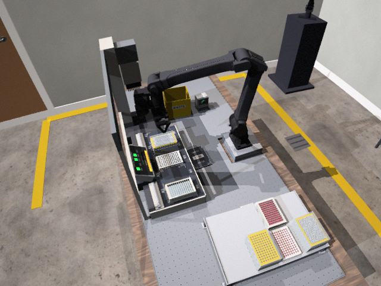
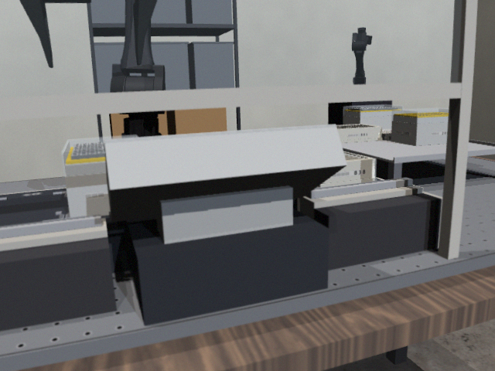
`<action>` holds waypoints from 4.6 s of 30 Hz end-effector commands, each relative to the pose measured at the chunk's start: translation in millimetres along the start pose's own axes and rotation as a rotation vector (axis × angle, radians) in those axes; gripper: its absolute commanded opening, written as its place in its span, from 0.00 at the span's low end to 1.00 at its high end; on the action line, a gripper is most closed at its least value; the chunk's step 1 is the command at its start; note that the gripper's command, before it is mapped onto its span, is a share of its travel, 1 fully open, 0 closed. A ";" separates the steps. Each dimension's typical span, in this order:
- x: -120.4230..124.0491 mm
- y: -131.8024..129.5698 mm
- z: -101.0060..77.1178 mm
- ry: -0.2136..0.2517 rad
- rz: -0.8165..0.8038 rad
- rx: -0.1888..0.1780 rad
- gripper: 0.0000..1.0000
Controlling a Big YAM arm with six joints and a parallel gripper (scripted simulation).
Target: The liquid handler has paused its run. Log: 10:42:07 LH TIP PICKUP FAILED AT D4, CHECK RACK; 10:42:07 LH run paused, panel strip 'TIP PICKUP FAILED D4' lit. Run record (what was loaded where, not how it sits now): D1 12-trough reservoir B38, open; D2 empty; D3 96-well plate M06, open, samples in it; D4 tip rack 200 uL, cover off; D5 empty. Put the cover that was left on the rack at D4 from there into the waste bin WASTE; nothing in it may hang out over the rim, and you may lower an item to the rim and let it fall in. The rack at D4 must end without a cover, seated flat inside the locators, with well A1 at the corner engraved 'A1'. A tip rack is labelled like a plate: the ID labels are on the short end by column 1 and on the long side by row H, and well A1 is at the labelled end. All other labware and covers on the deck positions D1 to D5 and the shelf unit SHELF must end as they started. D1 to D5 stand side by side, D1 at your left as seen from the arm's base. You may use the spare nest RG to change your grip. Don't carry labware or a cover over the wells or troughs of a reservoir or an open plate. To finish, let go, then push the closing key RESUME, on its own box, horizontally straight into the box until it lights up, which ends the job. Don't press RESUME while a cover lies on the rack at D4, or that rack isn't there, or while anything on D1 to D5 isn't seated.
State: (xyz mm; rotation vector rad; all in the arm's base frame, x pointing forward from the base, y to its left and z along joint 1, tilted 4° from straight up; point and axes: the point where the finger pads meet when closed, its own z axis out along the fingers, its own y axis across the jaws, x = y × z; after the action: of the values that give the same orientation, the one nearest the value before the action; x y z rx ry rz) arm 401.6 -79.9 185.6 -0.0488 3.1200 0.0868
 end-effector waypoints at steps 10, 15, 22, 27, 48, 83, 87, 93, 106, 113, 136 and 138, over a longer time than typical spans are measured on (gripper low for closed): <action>-8.4 4.0 17.4 -0.022 -0.005 0.006 1.00; -8.6 3.7 27.3 -0.014 -0.005 0.004 1.00; -8.6 3.7 37.3 -0.014 -0.004 0.004 1.00; -8.6 3.9 43.9 -0.018 -0.005 0.005 1.00; -8.6 3.8 76.5 -0.016 -0.005 0.004 1.00; -17.6 -2.2 95.6 -0.048 -0.003 0.011 1.00; -17.6 -2.2 95.6 -0.048 -0.003 0.011 0.00; -17.6 -2.2 95.6 -0.048 -0.003 0.011 0.00; -17.6 -2.2 95.6 -0.048 -0.003 0.011 0.00; -17.6 -2.2 95.6 -0.048 -0.003 0.011 0.00; -25.2 -3.7 68.1 -0.054 -0.008 0.014 0.00; -25.2 -4.0 55.5 -0.076 -0.009 0.019 0.00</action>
State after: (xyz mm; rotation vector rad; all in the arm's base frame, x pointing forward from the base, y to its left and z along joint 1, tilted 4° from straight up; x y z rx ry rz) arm 406.5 -74.5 99.5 -0.0481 3.1078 0.0819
